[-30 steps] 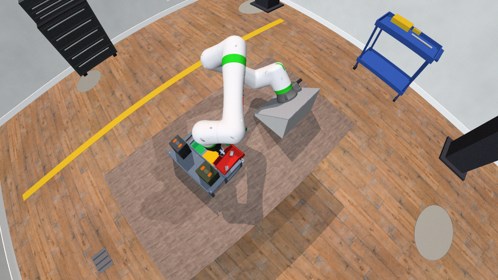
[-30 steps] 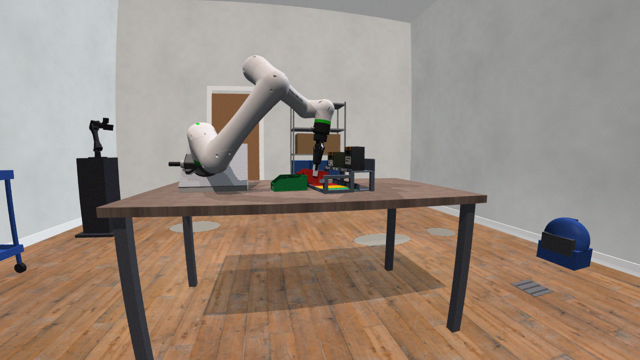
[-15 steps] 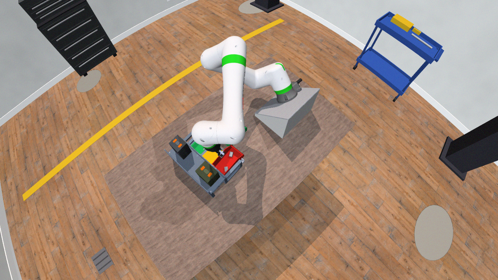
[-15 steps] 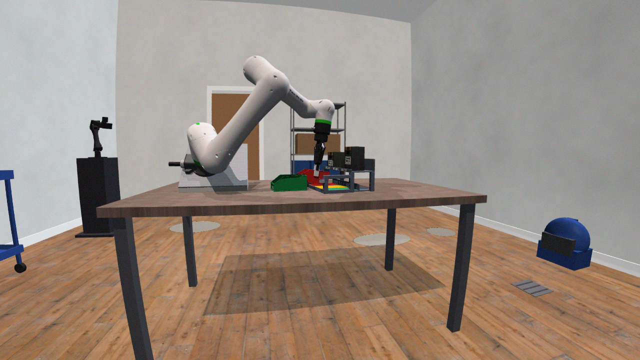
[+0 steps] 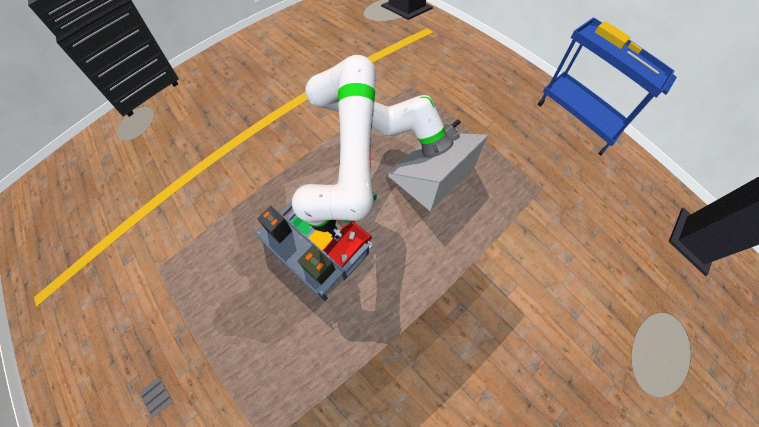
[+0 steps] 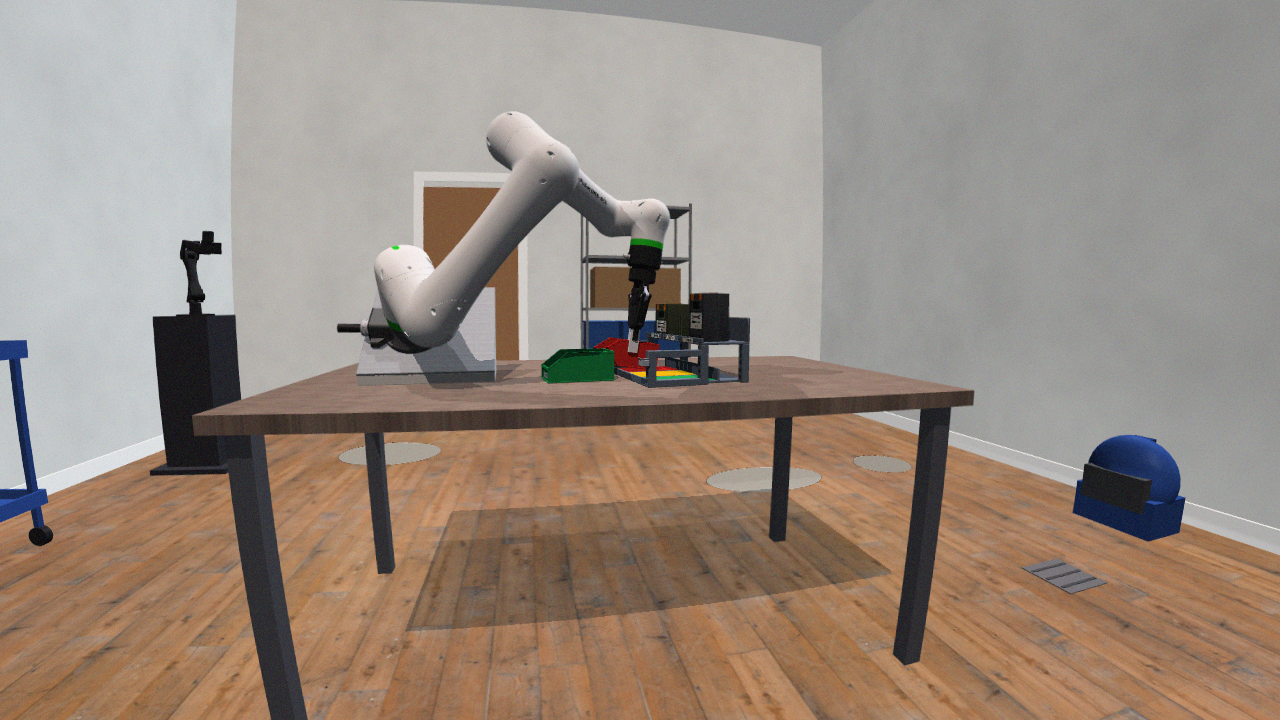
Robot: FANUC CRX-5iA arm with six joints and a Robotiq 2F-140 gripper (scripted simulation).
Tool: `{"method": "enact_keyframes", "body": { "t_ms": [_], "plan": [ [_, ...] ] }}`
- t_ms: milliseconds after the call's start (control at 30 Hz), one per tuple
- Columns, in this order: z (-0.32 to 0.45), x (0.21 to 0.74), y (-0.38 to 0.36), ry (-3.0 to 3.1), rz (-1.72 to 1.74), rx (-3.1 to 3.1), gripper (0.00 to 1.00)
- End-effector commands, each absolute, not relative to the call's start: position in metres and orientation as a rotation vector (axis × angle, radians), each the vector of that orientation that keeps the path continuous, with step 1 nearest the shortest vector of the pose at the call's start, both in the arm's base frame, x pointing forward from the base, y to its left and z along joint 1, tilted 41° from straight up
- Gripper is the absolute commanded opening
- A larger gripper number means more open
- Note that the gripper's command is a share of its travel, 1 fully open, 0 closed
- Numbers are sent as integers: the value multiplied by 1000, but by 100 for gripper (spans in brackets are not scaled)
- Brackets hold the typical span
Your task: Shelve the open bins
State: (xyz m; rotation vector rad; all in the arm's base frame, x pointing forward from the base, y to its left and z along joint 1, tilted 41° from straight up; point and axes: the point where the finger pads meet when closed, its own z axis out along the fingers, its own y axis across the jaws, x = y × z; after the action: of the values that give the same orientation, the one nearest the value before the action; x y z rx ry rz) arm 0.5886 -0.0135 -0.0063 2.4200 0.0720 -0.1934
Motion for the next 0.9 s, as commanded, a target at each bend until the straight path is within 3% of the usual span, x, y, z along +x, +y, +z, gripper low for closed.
{"method": "enact_keyframes", "body": {
  "t_ms": [0, 867],
  "plan": [
    [-6, 589, -13, 72, -193, 2420, 0],
    [-7, 588, -14, 83, -165, 2422, 0]
  ]
}}
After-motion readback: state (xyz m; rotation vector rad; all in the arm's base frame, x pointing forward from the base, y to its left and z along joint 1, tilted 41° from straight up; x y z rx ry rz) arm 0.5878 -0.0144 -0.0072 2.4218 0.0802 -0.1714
